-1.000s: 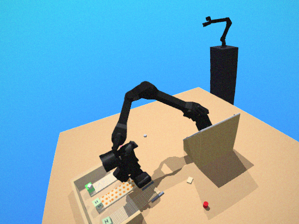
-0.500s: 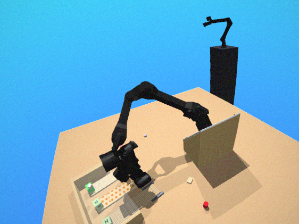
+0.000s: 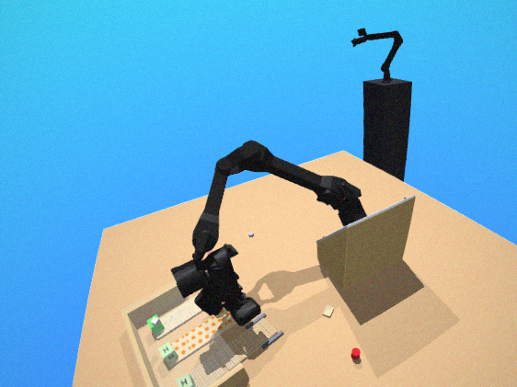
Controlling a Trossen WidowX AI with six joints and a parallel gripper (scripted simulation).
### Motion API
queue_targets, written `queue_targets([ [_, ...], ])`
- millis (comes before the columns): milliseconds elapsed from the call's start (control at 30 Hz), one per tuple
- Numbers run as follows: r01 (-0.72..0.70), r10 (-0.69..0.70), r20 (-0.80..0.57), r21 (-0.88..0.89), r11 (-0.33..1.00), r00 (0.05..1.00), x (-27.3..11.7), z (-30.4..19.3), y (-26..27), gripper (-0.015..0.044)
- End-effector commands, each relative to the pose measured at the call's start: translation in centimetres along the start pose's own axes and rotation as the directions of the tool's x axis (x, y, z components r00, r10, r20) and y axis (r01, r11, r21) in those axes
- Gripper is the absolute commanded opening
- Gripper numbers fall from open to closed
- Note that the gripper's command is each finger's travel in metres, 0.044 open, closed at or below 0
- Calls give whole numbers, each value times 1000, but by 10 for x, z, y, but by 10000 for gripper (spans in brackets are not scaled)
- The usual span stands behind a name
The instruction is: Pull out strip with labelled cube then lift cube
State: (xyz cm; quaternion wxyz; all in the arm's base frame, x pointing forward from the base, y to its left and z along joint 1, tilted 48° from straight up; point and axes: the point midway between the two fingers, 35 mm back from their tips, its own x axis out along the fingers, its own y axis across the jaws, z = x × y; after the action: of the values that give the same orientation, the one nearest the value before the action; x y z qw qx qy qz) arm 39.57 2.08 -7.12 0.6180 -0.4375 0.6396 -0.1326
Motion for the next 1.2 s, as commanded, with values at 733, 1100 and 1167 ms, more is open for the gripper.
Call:
queue_targets([
  [733, 3, -3, -9, 1, 1000, 1000, 6, -21, 0, 0],
  [1100, 3, -3, -9, 1, 1000, 1000, 7, -38, 1, 0],
  [1167, 3, -3, -10, 1, 1000, 1000, 7, -41, 1, 0],
])
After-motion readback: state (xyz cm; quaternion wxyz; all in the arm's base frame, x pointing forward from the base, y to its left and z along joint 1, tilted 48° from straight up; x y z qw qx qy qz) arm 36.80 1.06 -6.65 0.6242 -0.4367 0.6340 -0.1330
